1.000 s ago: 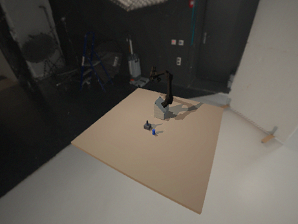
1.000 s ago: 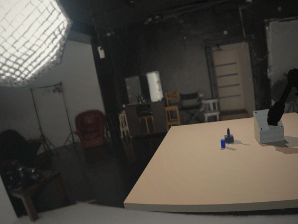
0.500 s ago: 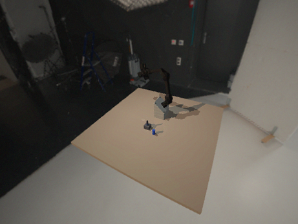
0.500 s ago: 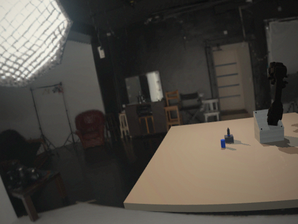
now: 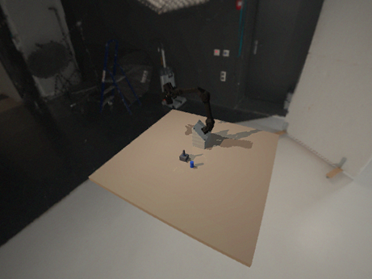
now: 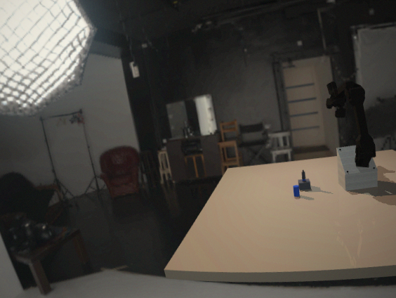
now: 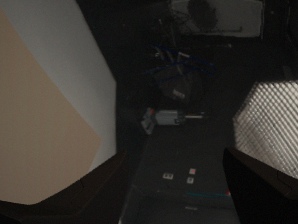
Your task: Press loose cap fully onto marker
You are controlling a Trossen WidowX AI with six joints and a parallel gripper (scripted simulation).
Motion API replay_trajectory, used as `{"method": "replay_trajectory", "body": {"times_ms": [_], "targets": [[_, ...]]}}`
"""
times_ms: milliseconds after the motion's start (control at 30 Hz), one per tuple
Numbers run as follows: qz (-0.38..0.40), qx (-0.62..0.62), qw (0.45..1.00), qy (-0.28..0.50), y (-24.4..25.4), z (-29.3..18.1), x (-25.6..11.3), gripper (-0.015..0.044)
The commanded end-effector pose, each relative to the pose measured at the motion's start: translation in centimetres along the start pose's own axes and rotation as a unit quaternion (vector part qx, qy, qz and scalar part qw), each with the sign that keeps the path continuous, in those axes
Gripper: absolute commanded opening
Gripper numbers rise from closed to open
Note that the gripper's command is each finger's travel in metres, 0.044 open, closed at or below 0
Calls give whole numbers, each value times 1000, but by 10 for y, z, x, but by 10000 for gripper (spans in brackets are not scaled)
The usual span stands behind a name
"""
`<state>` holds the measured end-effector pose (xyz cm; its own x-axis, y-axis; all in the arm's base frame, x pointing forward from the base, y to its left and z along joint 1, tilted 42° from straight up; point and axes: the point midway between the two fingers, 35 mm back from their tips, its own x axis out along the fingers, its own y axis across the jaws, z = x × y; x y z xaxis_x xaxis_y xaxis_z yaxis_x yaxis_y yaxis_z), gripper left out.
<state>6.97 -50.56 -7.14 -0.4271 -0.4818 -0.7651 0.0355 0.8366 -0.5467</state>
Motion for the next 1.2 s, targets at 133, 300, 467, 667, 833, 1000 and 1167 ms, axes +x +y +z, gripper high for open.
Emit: {"method": "replay_trajectory", "body": {"times_ms": [133,300,467,667,833,1000,1167], "targets": [[78,52,987,-130,58,99,-82,251],[155,81,968,-182,108,143,-141,251],[243,104,943,-204,164,171,-203,251],[352,125,908,-189,236,182,-279,251],[436,139,878,-141,298,173,-341,251],[505,149,848,-62,357,146,-401,251],[549,159,820,44,411,105,-456,251]]}}
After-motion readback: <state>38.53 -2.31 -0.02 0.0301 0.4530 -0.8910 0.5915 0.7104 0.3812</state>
